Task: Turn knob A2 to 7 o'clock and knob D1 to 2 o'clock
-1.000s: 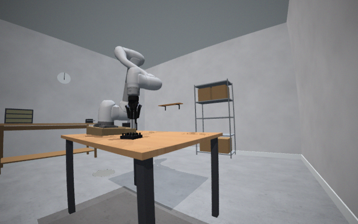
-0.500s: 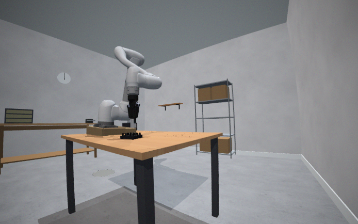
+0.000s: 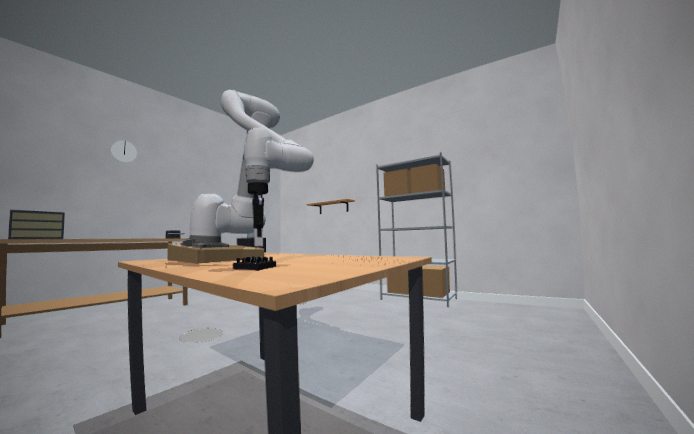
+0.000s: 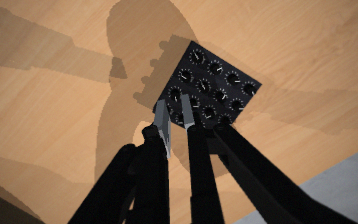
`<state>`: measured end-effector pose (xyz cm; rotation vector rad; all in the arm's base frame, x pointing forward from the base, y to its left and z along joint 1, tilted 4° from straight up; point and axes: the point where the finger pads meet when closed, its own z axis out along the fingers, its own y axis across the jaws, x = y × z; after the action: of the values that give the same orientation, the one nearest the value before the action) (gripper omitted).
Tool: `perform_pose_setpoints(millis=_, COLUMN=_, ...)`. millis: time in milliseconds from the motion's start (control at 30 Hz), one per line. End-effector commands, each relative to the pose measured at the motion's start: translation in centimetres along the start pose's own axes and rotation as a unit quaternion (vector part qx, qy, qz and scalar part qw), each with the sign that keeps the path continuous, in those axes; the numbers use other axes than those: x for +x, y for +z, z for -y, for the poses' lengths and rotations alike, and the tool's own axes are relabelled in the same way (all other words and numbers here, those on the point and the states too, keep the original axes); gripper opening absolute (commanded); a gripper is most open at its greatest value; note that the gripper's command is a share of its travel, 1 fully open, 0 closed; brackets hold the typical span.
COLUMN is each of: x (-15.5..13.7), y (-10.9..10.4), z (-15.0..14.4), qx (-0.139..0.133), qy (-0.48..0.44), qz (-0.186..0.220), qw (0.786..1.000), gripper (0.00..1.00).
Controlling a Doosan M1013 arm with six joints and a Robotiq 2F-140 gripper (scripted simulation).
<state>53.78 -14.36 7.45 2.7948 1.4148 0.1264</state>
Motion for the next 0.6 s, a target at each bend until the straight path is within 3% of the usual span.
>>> perform_pose_setpoints(millis=0, x=0.01, y=-0.18, z=0.0, qx=-0.002, qy=0.078, qz=0.007, qw=0.997, gripper=0.12)
perform_pose_setpoints(millis=67, x=0.01, y=-0.18, z=0.0, qx=-0.002, qy=0.078, qz=0.007, qw=0.997, gripper=0.12)
perform_pose_setpoints(millis=267, x=0.0, y=-0.46, z=0.0, qx=-0.002, qy=0.201, qz=0.006, qw=0.98, gripper=0.12)
perform_pose_setpoints(millis=567, x=-0.01, y=-0.81, z=0.0, qx=-0.003, qy=0.345, qz=0.006, qw=0.939, gripper=0.12)
